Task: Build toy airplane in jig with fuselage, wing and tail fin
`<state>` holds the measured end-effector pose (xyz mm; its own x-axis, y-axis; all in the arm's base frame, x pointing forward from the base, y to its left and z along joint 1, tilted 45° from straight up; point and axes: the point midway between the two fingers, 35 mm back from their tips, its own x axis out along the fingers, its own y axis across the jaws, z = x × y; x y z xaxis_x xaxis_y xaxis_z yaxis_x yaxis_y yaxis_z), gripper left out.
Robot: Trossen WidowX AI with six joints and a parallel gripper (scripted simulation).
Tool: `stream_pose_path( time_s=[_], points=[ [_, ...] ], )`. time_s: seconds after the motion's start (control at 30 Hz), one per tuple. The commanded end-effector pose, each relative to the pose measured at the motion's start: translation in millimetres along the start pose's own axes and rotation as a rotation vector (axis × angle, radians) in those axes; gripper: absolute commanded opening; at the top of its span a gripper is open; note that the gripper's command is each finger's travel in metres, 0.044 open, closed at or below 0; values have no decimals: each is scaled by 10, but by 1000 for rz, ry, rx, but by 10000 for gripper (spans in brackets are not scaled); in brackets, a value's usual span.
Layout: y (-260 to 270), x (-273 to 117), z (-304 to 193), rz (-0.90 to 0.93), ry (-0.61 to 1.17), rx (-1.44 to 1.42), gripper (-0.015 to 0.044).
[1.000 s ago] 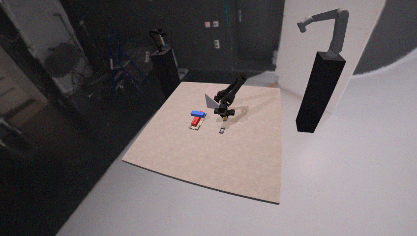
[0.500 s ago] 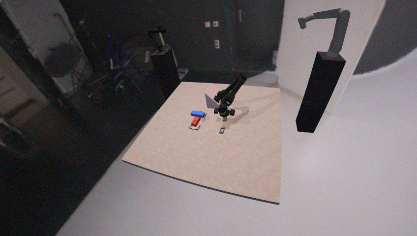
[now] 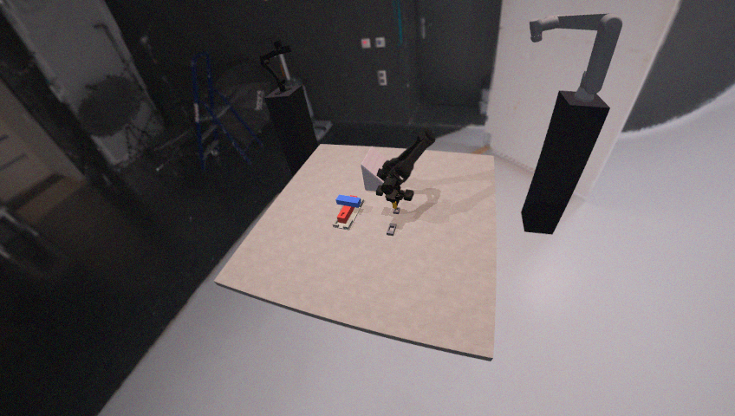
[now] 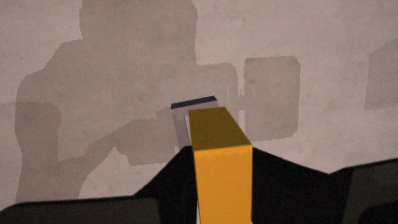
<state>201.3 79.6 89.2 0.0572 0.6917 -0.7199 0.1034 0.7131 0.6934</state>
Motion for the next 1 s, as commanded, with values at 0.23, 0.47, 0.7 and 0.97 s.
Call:
stream_pose_path(
  time_s=[0.23, 0.47, 0.7, 0.97],
  points=[
    [-28, -334, 36, -15, 2, -32, 0],
    [-32, -550, 29, -16, 5, -50, 0],
    [-24, -770, 2, -10, 9, -70, 0],
    [-2, -999, -45, 3, 12, -91, 0]
  ],
)
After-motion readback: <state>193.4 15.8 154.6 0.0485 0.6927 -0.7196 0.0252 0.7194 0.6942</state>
